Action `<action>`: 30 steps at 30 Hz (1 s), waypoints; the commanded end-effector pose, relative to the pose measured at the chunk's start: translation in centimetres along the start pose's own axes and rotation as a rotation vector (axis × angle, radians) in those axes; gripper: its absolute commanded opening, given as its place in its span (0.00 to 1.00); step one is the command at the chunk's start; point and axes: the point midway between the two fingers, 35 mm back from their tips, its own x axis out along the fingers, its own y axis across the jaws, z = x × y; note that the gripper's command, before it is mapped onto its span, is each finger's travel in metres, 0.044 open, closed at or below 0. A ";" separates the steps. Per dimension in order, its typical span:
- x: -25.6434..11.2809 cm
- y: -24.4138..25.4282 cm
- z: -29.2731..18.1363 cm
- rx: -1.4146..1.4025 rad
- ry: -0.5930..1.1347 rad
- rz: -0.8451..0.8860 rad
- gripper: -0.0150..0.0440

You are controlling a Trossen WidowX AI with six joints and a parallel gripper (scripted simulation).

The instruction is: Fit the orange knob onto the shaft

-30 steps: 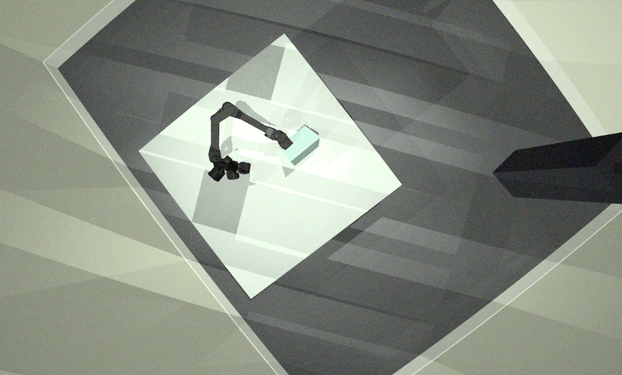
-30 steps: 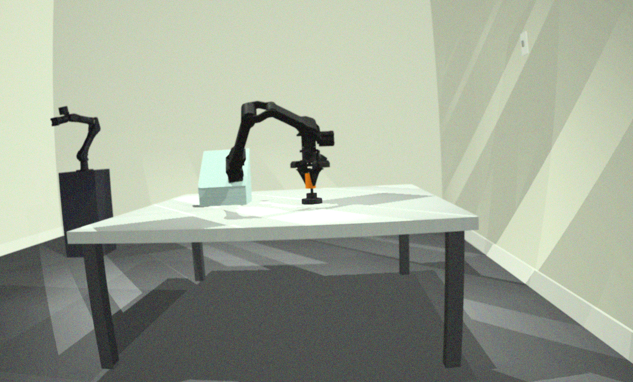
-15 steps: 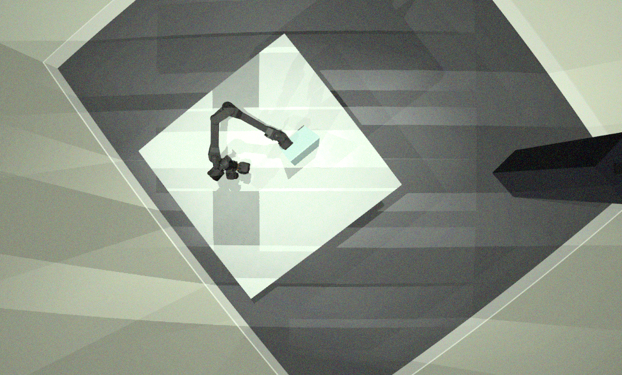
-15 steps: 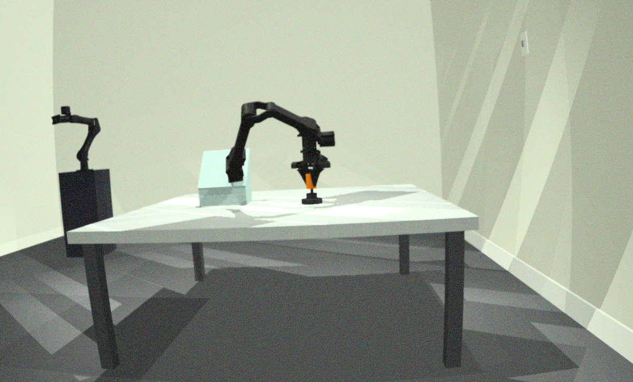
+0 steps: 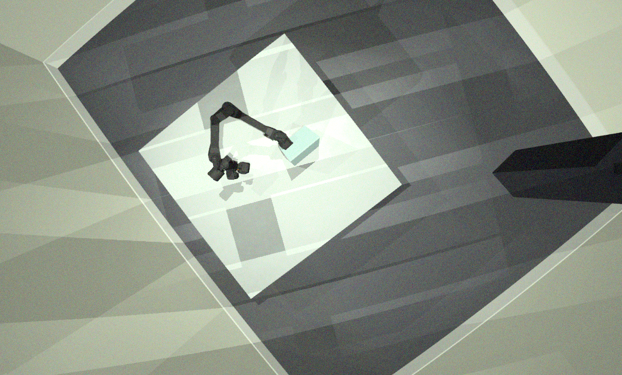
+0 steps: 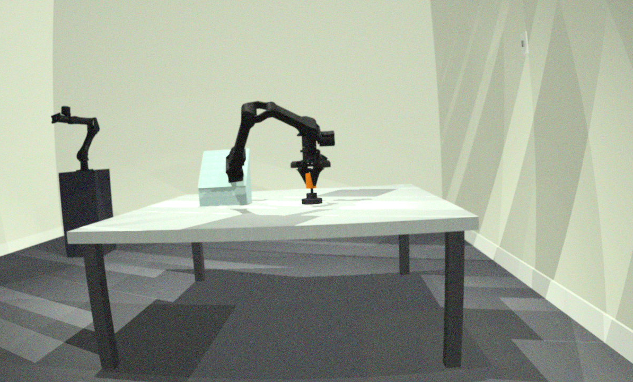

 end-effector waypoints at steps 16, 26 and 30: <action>-0.2 0.5 0.0 -0.187 -0.004 -0.001 0.25; -0.1 0.0 0.0 -0.187 -0.004 -0.001 0.25; -0.1 -0.1 0.1 -0.186 -0.004 -0.001 0.25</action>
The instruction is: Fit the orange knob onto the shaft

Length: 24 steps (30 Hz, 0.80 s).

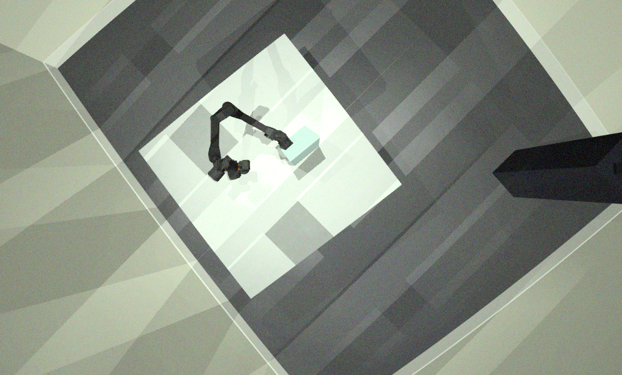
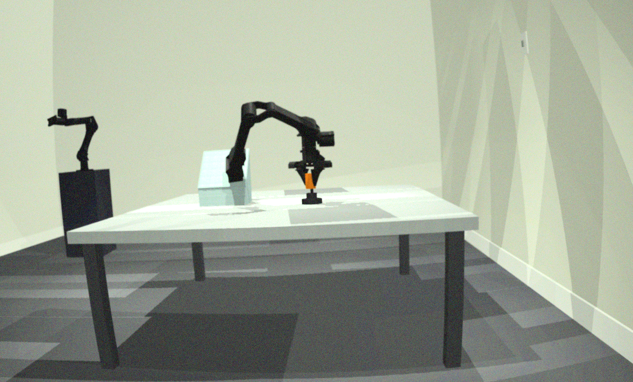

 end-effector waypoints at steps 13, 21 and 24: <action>-0.2 -0.1 0.3 -0.004 -0.006 -0.004 0.25; -0.1 0.3 0.3 -0.004 -0.006 -0.004 0.25; -0.2 0.3 0.2 -0.004 -0.006 -0.004 0.25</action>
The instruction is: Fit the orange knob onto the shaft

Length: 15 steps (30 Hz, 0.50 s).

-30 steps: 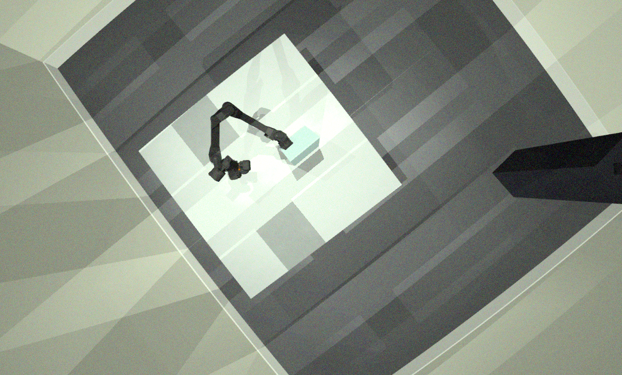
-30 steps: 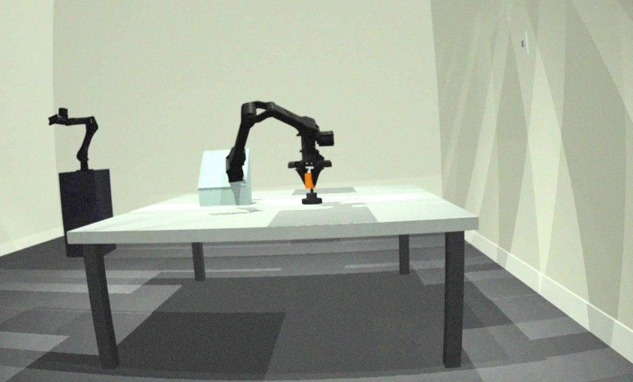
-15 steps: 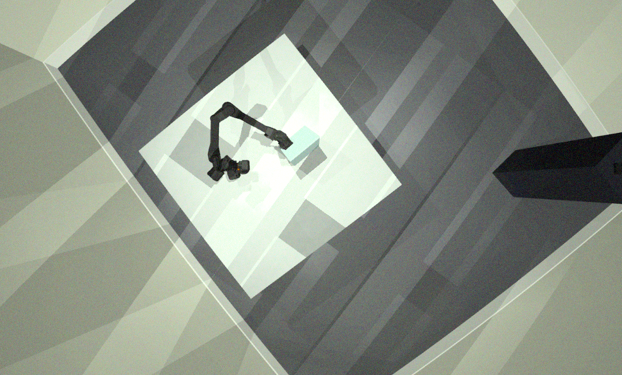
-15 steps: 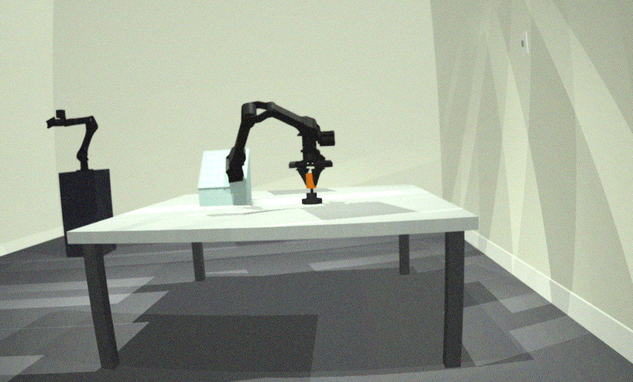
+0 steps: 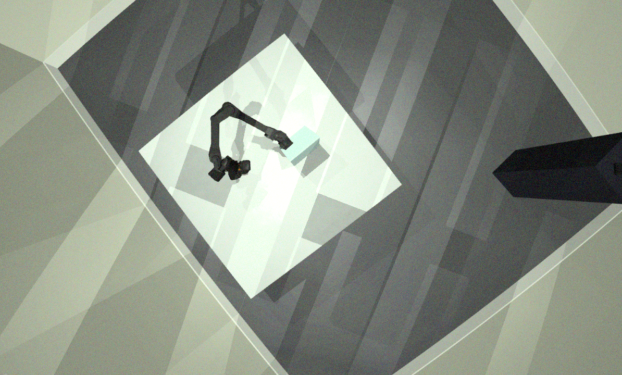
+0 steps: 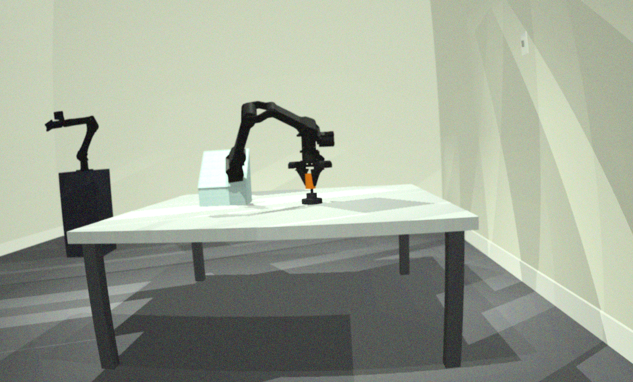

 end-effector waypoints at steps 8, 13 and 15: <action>-0.4 0.0 0.0 0.003 -0.006 -0.003 0.25; -0.3 -0.2 -0.1 0.004 -0.006 -0.003 0.25; -0.3 -0.3 -0.1 0.004 -0.006 -0.003 0.25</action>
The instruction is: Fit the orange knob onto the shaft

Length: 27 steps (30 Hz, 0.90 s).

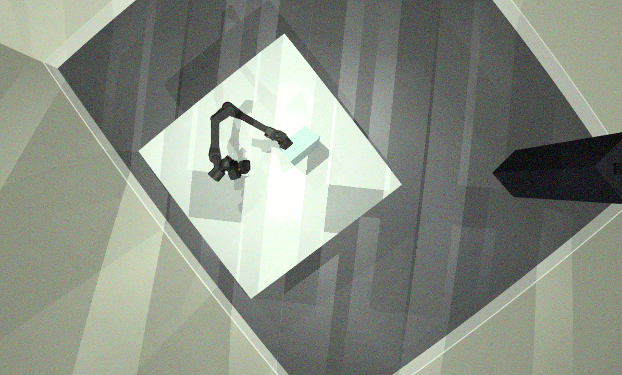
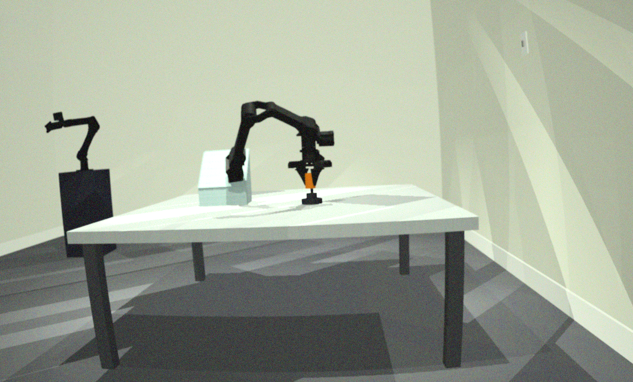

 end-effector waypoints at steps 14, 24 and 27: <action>-0.1 -0.4 0.1 0.004 -0.005 -0.002 0.25; 0.0 0.1 0.1 0.003 -0.005 -0.002 0.25; 0.0 0.1 0.1 0.003 -0.005 -0.002 0.25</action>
